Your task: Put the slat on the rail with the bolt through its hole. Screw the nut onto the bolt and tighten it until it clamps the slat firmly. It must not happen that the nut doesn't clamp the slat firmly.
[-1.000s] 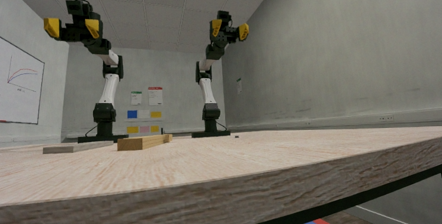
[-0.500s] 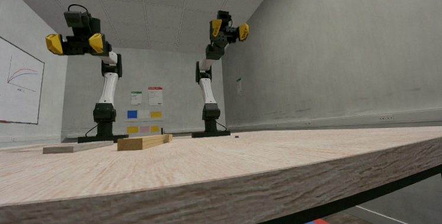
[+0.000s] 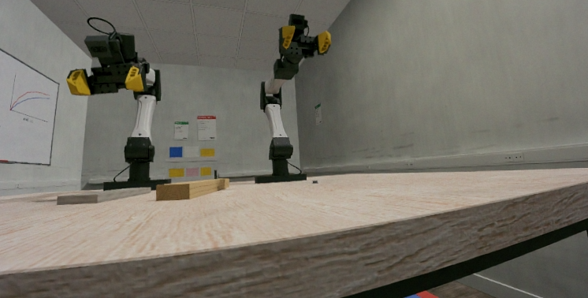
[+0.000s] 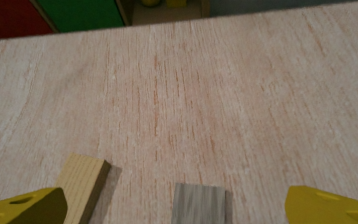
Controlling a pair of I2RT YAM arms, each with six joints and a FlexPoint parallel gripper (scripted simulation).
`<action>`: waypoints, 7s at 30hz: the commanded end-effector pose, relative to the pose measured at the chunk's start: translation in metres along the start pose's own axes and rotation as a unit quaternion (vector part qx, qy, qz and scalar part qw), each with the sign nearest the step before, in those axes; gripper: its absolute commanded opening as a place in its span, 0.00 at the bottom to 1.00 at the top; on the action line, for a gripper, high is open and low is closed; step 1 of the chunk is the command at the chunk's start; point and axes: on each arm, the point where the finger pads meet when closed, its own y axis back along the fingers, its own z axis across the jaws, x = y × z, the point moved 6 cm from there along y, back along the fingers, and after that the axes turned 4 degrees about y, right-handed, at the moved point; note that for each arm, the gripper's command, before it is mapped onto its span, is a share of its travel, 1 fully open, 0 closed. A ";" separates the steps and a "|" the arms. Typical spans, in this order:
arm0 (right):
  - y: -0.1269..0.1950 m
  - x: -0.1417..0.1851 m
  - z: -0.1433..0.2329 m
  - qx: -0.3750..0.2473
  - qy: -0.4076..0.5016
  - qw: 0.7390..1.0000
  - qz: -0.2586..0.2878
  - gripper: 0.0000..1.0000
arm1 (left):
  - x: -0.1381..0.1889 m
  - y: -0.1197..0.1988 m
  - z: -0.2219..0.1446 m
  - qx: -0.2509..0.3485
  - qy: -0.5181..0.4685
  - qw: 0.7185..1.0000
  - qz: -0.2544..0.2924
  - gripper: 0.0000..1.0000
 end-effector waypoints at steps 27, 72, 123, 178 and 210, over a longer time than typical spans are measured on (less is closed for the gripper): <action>-0.018 0.111 0.017 -0.002 -0.028 0.968 0.249 1.00 | -0.005 0.002 -0.001 0.004 -0.002 1.000 -0.008 1.00; 0.002 0.207 0.022 0.042 -0.030 0.885 0.462 1.00 | -0.005 0.002 -0.001 0.004 -0.002 1.000 -0.008 1.00; -0.021 0.236 0.018 0.044 -0.028 0.889 0.456 1.00 | -0.005 0.002 -0.001 0.004 -0.002 1.000 -0.008 1.00; -0.019 0.231 0.018 0.045 -0.028 0.889 0.456 0.67 | -0.005 0.002 -0.001 0.004 -0.002 1.000 -0.008 1.00; -0.001 0.199 0.020 0.045 -0.028 0.889 0.455 0.67 | -0.005 0.002 -0.001 0.004 -0.002 1.000 -0.008 1.00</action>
